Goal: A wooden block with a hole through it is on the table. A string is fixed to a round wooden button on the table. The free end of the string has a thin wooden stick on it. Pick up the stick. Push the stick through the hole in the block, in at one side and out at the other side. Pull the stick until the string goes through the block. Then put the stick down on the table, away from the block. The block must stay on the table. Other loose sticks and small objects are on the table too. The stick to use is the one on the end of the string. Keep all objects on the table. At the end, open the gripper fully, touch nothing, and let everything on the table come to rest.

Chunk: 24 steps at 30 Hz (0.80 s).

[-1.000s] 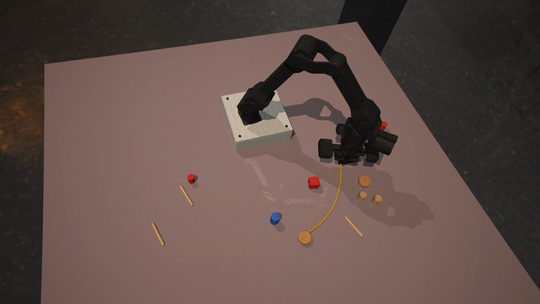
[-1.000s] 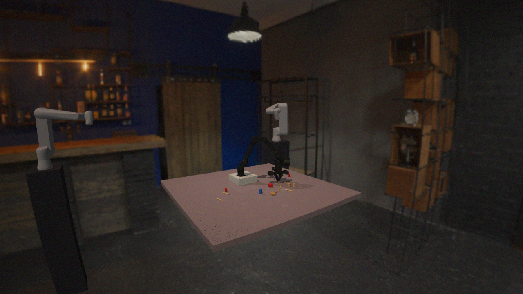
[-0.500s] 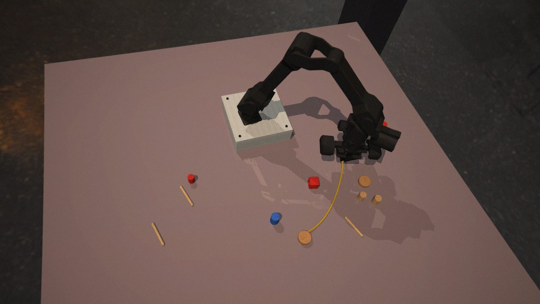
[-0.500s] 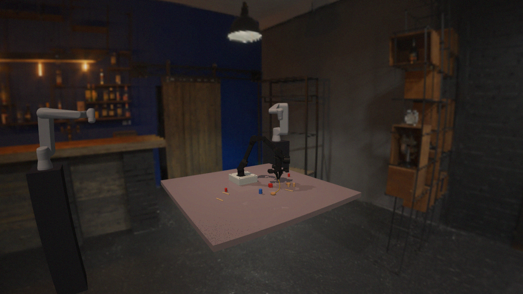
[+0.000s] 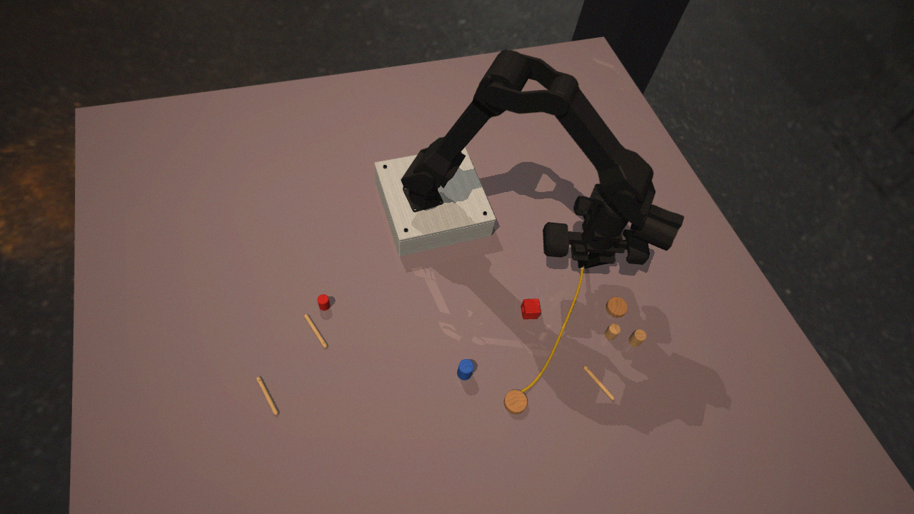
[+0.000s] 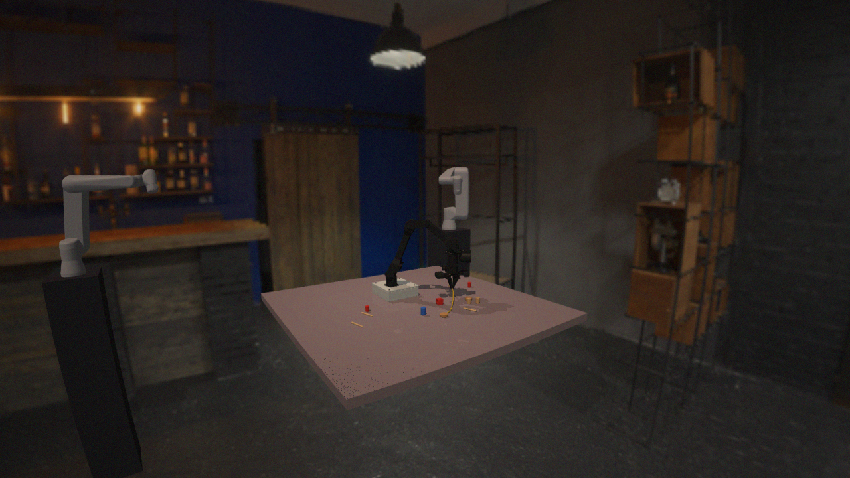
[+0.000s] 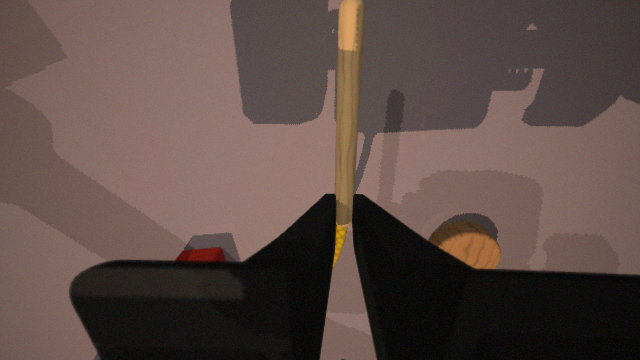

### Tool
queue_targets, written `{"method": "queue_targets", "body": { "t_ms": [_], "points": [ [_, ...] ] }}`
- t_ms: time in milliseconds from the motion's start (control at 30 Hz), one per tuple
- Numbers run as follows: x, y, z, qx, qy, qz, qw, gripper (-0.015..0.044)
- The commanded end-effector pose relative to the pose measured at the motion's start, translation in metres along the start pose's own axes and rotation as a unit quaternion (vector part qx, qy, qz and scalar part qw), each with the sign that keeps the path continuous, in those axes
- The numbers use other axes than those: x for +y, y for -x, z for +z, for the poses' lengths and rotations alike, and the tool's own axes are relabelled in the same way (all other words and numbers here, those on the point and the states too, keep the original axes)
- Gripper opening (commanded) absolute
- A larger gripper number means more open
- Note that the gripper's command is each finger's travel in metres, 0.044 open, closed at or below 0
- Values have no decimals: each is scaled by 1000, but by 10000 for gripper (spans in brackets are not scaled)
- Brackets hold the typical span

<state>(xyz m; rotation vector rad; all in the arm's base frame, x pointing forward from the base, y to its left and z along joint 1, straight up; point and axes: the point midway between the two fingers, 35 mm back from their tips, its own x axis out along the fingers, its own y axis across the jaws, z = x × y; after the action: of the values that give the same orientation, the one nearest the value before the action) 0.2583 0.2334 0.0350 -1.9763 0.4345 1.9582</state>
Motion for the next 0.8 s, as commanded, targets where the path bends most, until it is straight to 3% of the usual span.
{"method": "queue_targets", "body": {
  "t_ms": [0,400,767],
  "points": [
    [-2,9,-1,3,0,-6,1000,0],
    [0,5,0,1,-3,-2,1000,0],
    [-3,5,-9,1,-193,-3,981,0]
  ]
}}
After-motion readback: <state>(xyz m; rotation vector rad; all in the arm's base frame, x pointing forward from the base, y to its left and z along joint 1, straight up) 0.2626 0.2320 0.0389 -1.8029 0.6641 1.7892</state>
